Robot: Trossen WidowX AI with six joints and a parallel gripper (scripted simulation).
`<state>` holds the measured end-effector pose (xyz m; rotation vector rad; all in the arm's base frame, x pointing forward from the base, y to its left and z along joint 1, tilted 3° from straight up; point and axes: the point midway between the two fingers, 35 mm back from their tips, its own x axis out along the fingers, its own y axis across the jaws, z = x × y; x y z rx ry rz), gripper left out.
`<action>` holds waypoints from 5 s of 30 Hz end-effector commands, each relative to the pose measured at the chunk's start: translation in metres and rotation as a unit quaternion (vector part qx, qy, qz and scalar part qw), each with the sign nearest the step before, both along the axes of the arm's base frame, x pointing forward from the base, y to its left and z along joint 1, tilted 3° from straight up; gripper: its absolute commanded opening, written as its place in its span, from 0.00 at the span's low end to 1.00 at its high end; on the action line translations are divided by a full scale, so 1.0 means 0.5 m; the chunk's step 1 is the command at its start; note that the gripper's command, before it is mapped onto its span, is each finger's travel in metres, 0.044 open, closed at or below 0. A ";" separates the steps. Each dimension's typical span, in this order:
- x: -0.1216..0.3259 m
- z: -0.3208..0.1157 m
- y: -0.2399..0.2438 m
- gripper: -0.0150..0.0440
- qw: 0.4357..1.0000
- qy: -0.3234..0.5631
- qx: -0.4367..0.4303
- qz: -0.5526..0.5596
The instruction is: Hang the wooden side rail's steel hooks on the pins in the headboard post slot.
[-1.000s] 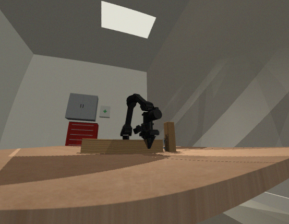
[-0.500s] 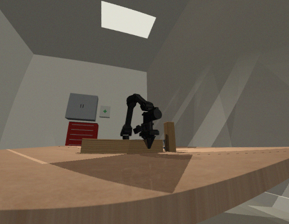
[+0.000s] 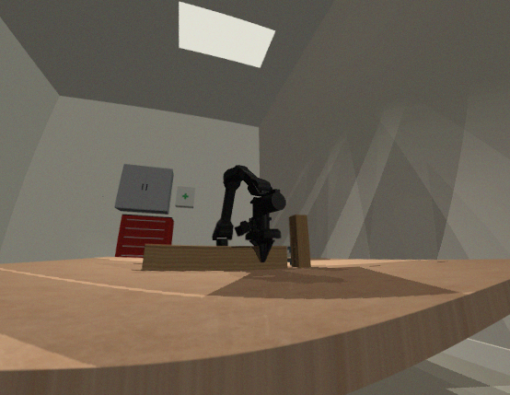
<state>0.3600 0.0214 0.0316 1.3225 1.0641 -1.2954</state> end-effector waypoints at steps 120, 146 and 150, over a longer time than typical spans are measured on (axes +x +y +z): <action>0.001 0.050 0.001 0.25 1.000 -0.006 -0.002 0.003; 0.005 0.050 0.004 0.25 1.000 -0.006 -0.002 0.003; 0.006 0.049 0.005 0.25 1.000 -0.006 -0.002 0.003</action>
